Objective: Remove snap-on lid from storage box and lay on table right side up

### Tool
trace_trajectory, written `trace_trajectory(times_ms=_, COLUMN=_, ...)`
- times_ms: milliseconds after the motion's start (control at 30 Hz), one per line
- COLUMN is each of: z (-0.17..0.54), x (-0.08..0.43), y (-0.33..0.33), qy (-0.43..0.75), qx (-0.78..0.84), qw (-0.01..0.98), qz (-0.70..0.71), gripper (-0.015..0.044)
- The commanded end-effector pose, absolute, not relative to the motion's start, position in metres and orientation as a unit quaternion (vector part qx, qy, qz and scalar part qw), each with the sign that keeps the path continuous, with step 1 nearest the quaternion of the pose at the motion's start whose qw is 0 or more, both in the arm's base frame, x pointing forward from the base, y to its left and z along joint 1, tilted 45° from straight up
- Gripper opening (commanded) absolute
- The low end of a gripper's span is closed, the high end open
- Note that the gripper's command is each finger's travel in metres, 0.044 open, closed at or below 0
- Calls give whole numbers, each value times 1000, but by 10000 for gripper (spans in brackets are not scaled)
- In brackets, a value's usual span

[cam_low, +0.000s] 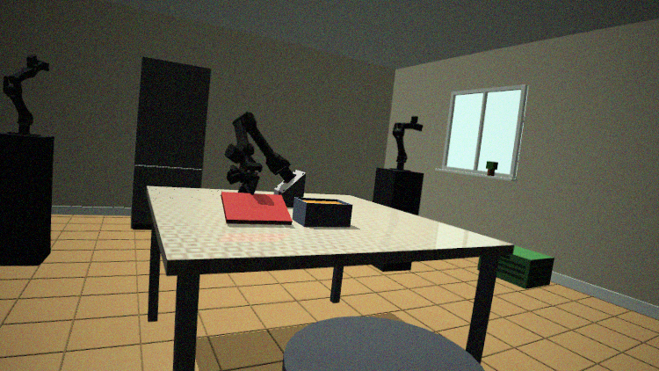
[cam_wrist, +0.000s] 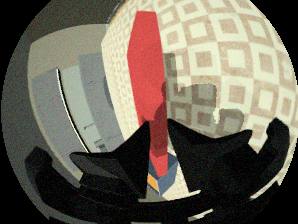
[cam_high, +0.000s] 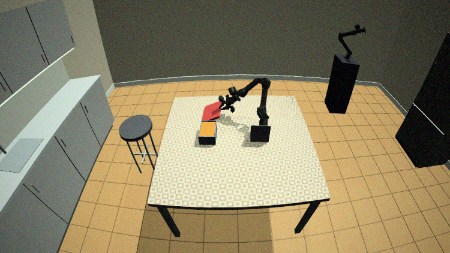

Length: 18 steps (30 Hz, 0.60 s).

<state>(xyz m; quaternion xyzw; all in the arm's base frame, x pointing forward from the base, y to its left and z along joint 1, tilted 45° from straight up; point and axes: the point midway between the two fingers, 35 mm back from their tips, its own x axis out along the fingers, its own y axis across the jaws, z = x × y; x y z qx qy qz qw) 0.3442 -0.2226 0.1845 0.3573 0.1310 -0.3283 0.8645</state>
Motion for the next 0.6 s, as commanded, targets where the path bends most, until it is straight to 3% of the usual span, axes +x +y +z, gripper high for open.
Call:
trace_trajectory(times_ms=0, z=183, x=346, y=-222, qy=132, qx=356, qw=868, qz=-321, gripper=0)
trace_trajectory(times_ms=567, z=174, x=346, y=-232, qy=132, qx=356, qw=868, qz=-321, gripper=0)
